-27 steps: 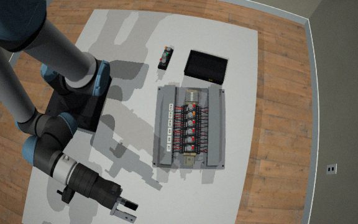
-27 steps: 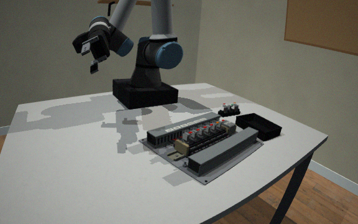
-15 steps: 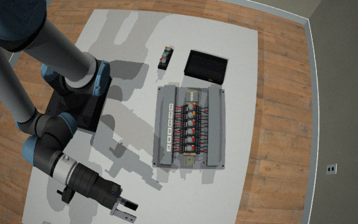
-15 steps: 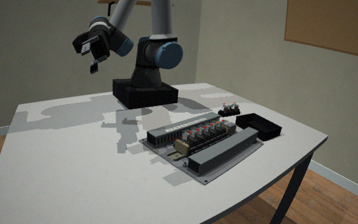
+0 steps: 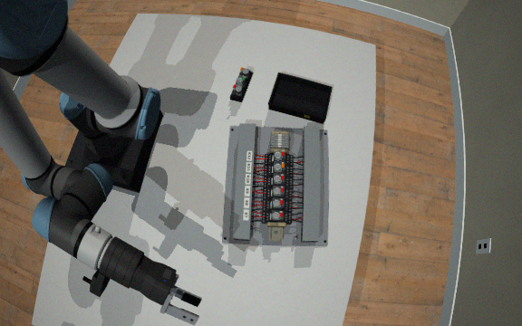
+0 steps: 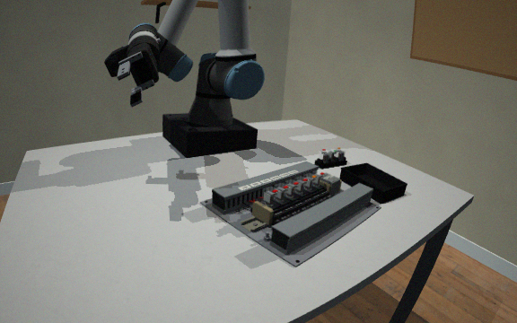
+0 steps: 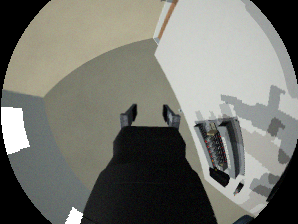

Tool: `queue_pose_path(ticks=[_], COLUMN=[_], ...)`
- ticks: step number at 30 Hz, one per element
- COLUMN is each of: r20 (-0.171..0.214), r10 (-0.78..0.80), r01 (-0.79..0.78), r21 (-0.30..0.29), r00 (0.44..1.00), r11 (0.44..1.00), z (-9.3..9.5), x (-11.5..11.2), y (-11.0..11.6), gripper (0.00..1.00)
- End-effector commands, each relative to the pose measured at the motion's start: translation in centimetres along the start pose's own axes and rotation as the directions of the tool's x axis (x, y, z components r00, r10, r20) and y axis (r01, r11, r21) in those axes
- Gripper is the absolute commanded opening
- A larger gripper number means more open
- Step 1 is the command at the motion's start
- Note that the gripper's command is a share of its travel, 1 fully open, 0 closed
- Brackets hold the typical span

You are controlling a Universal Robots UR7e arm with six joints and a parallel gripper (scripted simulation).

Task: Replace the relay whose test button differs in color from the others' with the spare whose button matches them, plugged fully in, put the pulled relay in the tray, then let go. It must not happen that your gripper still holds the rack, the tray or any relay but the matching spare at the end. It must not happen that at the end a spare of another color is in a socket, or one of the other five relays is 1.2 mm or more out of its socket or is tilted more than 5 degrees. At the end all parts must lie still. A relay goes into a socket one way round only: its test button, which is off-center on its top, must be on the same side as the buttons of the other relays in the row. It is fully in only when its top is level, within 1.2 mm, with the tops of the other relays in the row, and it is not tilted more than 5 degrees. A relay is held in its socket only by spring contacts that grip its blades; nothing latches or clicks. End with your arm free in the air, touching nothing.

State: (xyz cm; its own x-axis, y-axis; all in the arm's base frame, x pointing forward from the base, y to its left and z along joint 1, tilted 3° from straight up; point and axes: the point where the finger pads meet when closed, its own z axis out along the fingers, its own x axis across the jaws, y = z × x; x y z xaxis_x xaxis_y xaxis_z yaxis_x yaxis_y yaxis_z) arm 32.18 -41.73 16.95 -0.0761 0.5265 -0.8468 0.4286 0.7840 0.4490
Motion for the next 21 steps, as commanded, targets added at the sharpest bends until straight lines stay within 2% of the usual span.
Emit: queue_pose_path(ticks=[1,7,12,21], r20=[0.001,0.001,0.001,0.001], r10=[-0.001,-0.001,-0.001,-0.001], r01=[0.001,0.001,0.001,0.001], r21=[0.000,0.000,0.000,0.000], r00=[1.000,1.000,1.000,1.000], r11=[1.000,1.000,1.000,1.000], z=[0.0,0.0,-0.8,-0.8], x=[0.0,0.0,-2.5,-2.5], y=[0.0,0.0,5.4,5.4], gripper=[1.00,1.00,1.00,1.00])
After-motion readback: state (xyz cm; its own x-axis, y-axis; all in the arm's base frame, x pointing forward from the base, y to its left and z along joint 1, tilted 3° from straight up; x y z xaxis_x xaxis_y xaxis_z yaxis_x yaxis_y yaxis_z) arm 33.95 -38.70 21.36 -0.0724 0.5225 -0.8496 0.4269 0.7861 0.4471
